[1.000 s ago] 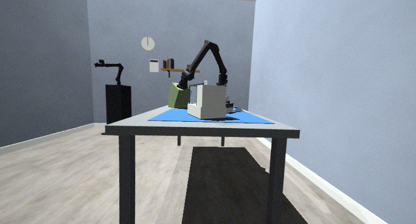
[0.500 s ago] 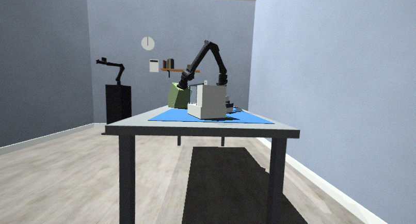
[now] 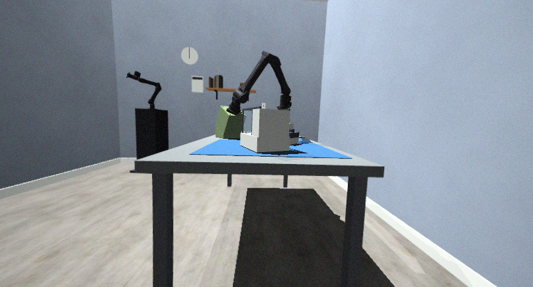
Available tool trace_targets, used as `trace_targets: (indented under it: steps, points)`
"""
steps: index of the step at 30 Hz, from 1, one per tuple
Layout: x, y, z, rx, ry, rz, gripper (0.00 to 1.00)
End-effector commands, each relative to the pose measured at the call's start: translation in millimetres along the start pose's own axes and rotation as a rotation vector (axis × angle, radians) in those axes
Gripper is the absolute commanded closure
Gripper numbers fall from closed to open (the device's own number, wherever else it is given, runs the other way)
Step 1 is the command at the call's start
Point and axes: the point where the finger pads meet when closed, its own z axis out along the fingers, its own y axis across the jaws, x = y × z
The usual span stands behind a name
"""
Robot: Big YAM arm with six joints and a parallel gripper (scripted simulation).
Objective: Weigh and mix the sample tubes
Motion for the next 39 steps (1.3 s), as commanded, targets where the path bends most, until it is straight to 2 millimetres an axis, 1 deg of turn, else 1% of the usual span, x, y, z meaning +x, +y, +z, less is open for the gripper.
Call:
trace_targets:
  steps: [1, 38, 39]
  points:
    - [-7.3, -6.2, 7.2, 0.002, -0.007, 0.009, 0.91]
    - [-7.6, -1.1, 5.2, 0.002, -0.011, 0.006, 0.91]
    - [-11.7, -2.0, -8.0, -0.002, -0.028, 0.011, 0.91]
